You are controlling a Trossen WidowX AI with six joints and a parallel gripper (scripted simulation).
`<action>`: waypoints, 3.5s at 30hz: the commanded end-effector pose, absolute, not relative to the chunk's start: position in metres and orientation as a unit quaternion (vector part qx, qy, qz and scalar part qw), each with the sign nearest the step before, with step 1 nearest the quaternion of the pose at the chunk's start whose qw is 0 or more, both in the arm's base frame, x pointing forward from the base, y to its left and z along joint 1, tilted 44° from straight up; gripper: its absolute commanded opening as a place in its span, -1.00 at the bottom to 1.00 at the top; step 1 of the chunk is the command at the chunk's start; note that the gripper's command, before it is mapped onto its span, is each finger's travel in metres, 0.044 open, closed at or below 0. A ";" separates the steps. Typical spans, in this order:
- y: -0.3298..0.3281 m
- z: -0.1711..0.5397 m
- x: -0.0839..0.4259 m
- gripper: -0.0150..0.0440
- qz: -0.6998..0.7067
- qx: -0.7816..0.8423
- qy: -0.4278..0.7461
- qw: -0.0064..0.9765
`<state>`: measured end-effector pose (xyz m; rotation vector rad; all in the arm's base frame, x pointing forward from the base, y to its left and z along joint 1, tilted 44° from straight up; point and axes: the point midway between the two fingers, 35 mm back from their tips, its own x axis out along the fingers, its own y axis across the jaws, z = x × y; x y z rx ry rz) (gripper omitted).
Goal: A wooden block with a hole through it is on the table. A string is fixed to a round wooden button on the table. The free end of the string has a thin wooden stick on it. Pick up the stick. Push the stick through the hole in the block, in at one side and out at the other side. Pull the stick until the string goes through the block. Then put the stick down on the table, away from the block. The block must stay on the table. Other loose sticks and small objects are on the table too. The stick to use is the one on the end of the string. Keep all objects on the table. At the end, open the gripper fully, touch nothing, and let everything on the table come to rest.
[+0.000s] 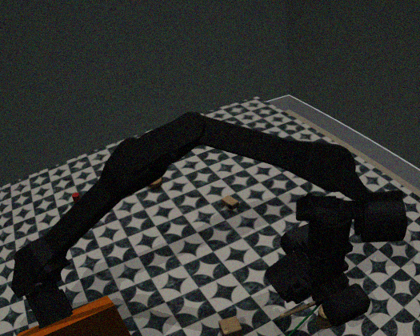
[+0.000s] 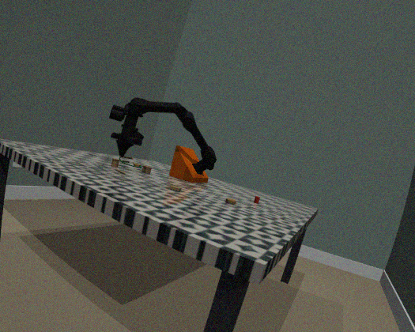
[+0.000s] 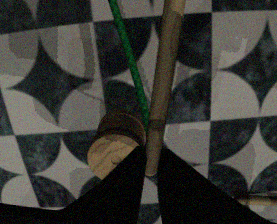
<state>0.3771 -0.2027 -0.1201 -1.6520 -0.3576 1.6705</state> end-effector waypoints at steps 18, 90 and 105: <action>-0.174 -0.124 0.377 -0.49 0.652 -0.643 -0.141 0.377; -0.140 -0.121 0.332 -0.49 0.652 -0.642 -0.141 0.378; -0.137 -0.120 0.321 -0.49 0.652 -0.642 -0.141 0.378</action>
